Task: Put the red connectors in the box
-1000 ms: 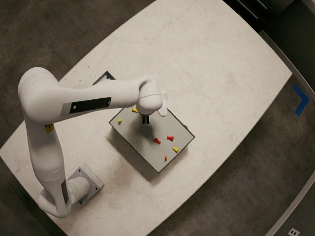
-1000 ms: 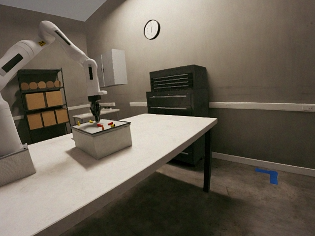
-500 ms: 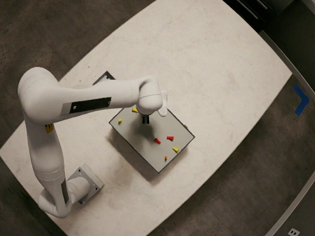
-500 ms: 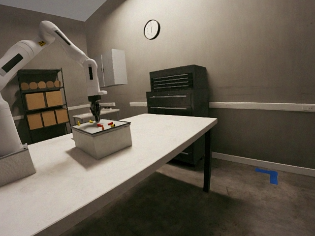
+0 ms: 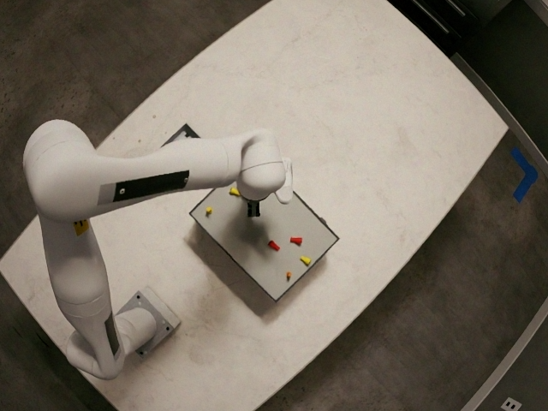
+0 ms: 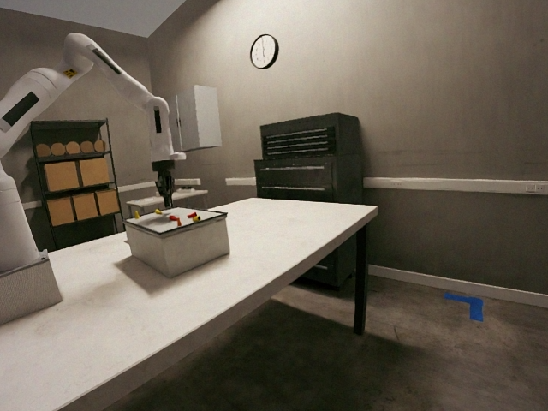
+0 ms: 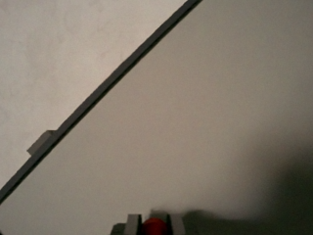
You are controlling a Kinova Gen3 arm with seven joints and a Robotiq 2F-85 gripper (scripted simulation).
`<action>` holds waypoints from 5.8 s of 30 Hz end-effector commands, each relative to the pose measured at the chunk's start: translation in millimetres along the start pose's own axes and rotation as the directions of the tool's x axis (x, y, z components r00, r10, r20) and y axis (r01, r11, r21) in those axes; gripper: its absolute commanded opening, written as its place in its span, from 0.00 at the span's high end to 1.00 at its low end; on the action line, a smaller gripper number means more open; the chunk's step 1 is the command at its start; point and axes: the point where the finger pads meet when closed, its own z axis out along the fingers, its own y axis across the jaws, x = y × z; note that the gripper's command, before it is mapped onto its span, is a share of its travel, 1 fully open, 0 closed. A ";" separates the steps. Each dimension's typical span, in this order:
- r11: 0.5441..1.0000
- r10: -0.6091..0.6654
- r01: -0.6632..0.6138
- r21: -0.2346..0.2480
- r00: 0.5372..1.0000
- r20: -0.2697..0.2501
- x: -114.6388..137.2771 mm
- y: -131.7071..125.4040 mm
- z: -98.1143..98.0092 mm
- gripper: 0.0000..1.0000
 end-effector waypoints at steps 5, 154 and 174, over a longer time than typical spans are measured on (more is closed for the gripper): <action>1.000 -0.005 0.005 0.014 1.000 -0.007 0.3 -4.8 -38.3 0.81; 1.000 -0.005 0.005 0.014 1.000 -0.007 -207.1 -139.5 130.6 0.63; 1.000 -0.005 0.005 0.014 1.000 -0.007 -207.1 -139.5 130.6 0.63</action>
